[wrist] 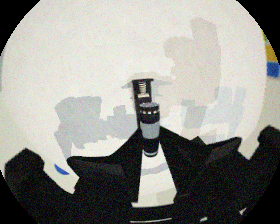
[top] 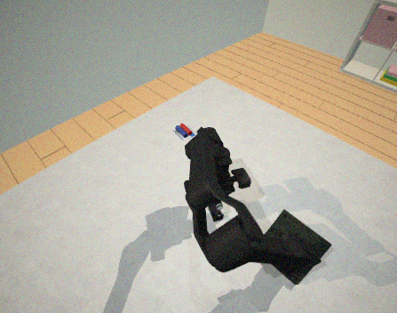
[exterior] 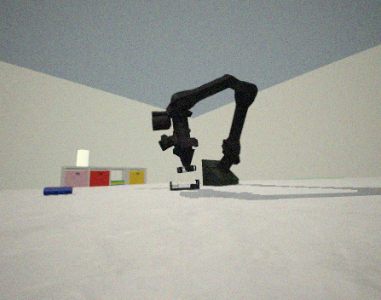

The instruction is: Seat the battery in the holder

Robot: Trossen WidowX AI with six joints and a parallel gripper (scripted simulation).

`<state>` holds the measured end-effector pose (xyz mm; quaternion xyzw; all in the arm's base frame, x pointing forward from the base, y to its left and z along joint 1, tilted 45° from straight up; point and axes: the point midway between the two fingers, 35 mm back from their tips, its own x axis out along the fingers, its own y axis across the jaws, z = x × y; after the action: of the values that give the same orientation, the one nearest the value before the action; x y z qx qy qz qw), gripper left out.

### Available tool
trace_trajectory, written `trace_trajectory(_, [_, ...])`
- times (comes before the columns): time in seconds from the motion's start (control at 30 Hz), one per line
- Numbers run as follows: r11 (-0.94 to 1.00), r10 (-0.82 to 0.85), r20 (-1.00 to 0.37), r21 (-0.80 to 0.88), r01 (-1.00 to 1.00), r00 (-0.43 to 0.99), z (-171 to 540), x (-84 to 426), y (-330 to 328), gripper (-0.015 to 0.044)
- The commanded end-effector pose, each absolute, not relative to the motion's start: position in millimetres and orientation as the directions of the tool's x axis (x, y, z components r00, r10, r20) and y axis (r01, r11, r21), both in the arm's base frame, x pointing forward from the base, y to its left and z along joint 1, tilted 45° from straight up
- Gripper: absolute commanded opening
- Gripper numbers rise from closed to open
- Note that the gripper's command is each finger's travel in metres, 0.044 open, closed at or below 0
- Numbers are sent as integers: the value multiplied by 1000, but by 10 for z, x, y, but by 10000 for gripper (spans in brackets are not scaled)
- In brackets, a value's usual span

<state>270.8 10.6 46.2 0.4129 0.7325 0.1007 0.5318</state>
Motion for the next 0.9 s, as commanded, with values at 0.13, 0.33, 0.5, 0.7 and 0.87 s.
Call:
trace_trajectory(0.13, [643, 743, -637, 593, 484, -207, 332, 2697, 262, 67])
trace_trajectory(0.33, [646, 746, -624, 592, 482, -232, 306, 2694, 291, 67])
trace_trajectory(0.5, [648, 749, -609, 592, 479, -261, 288, 2707, 301, 67])
trace_trajectory(0.7, [650, 752, -588, 591, 477, -296, 266, 2722, 314, 67])
trace_trajectory(0.87, [652, 755, -570, 592, 475, -325, 247, 2735, 324, 67])
